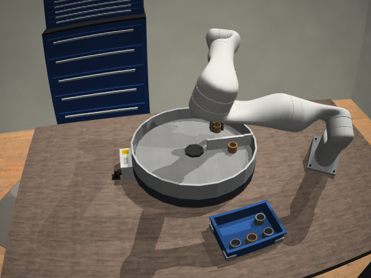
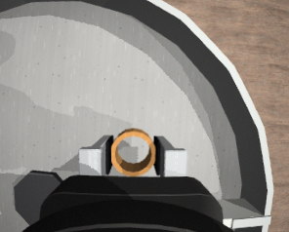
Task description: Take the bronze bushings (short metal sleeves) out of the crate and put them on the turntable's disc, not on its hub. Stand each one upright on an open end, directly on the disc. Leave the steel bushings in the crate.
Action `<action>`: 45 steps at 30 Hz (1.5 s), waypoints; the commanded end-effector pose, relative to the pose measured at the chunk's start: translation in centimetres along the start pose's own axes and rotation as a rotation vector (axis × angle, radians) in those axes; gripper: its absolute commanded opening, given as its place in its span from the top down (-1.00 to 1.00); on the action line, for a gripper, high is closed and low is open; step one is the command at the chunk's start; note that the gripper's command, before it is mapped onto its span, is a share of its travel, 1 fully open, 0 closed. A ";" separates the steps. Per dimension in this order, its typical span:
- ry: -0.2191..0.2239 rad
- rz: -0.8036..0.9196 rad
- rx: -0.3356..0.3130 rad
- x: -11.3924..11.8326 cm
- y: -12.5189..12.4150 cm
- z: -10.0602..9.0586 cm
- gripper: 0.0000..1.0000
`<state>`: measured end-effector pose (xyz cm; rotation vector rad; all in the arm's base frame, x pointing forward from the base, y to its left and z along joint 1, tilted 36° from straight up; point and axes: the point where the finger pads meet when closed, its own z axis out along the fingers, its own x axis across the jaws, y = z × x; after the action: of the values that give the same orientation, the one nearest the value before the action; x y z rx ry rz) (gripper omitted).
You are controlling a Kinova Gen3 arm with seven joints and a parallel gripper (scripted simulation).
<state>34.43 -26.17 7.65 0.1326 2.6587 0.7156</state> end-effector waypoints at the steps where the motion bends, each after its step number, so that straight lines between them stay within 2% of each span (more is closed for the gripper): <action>1: 0.001 -0.006 0.005 0.0 -0.2 0.8 1.00; 17: 0.001 -0.009 0.006 -0.1 -0.3 2.4 1.00; 45: 0.001 -0.009 0.007 -0.1 -0.3 2.5 1.00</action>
<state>35.37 -25.12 5.70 0.1275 2.6616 0.7160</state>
